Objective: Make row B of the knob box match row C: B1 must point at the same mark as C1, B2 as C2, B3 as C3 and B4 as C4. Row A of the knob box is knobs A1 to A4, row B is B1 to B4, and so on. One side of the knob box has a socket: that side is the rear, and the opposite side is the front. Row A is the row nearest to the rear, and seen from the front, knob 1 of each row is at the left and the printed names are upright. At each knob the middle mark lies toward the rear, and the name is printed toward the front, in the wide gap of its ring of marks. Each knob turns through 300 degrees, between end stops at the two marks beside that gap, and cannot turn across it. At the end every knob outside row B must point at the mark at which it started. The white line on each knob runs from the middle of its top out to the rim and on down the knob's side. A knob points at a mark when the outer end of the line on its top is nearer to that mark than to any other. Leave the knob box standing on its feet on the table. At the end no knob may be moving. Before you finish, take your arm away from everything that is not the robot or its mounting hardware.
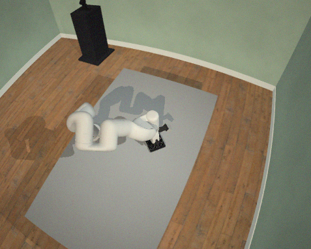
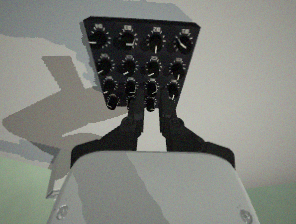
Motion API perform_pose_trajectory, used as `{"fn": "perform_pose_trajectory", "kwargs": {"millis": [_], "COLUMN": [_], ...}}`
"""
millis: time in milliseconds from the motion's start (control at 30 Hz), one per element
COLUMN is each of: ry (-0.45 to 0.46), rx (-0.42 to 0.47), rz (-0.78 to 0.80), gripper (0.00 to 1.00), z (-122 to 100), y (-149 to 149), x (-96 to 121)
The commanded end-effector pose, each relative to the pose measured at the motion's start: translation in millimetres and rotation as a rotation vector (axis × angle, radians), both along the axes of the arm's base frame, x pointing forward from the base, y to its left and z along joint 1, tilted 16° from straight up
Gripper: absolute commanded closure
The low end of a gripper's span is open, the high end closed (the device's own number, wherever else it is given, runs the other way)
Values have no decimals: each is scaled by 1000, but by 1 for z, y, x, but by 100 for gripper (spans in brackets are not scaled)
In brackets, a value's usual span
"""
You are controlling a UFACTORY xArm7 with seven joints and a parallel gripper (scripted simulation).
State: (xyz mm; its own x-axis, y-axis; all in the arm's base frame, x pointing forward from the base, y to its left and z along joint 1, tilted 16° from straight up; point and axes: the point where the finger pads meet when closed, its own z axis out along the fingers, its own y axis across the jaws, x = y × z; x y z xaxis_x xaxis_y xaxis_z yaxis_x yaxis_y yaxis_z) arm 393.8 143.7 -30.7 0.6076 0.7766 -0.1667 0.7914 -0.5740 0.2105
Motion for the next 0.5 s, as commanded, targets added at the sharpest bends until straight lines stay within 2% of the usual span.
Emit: {"fn": "perform_pose_trajectory", "kwargs": {"millis": [0, 467], "ry": [-3, -3], "rx": [2, 2], "rz": [2, 2], "gripper": [81, 81], "z": [-2, -4], "y": [1, 0], "x": [1, 1]}}
